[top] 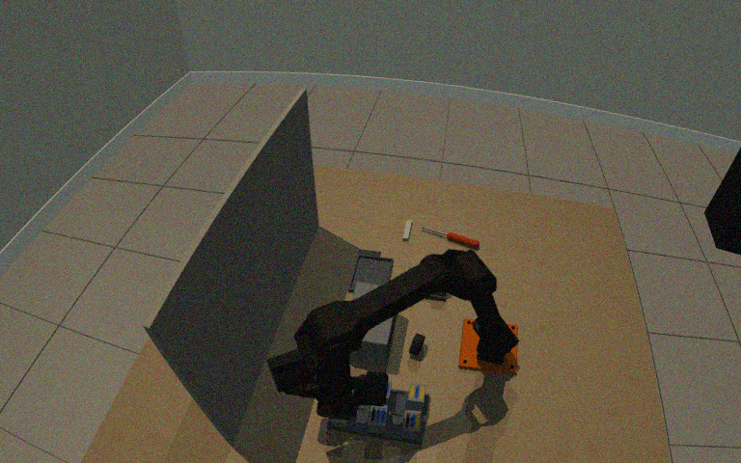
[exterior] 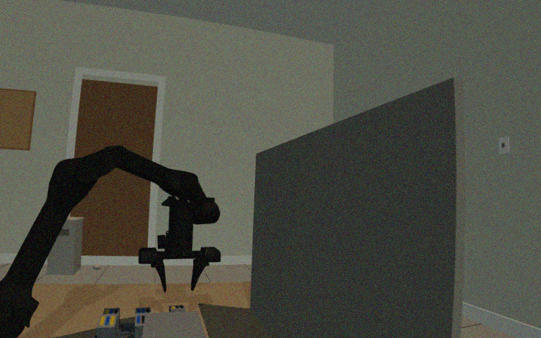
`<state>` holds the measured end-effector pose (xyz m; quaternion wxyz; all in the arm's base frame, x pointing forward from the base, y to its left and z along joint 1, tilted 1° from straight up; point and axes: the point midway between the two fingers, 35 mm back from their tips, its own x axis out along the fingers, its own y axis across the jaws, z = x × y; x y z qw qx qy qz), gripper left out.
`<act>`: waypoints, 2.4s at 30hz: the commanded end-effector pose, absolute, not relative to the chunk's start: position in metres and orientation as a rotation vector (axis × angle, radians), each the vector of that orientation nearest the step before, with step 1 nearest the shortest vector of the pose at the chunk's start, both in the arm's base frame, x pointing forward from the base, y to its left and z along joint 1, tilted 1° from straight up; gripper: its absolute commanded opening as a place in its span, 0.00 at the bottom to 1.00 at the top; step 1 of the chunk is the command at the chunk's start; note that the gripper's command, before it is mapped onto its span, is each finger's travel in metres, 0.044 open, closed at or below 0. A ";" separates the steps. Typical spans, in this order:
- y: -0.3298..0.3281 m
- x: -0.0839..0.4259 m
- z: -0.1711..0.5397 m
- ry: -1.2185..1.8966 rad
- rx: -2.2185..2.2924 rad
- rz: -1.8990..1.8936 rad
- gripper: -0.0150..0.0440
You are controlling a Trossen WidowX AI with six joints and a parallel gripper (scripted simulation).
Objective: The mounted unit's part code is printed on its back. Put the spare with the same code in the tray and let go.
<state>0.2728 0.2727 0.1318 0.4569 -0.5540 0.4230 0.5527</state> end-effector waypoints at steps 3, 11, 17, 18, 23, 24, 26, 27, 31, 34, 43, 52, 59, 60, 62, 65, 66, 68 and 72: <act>0.273 0.273 0.122 1.049 -1.364 1.359 0.76; 0.274 0.274 0.108 1.049 -1.364 1.359 0.76; 0.275 0.275 0.099 1.049 -1.364 1.359 0.76; 0.275 0.275 0.097 1.049 -1.364 1.359 0.76; 0.275 0.275 0.089 1.049 -1.364 1.359 0.76; 0.275 0.275 0.087 1.049 -1.364 1.359 0.76; 0.275 0.275 0.084 1.049 -1.364 1.359 0.76; 0.275 0.275 0.082 1.049 -1.364 1.359 0.76; 0.275 0.275 0.076 1.049 -1.364 1.359 0.76; 0.275 0.275 0.071 1.050 -1.364 1.359 0.76; 0.274 0.274 0.056 1.050 -1.364 1.359 0.76; 0.274 0.274 0.054 1.050 -1.364 1.359 0.76; 0.274 0.274 0.055 1.046 -1.366 1.364 0.52; 0.274 0.274 0.055 1.046 -1.366 1.364 0.51; 0.274 0.274 0.055 1.046 -1.366 1.364 0.48; 0.274 0.274 0.055 1.046 -1.366 1.364 0.42; 0.274 0.274 0.055 1.046 -1.366 1.364 0.37; 0.274 0.274 0.055 1.046 -1.366 1.364 0.28; 0.274 0.274 0.055 1.046 -1.366 1.364 0.25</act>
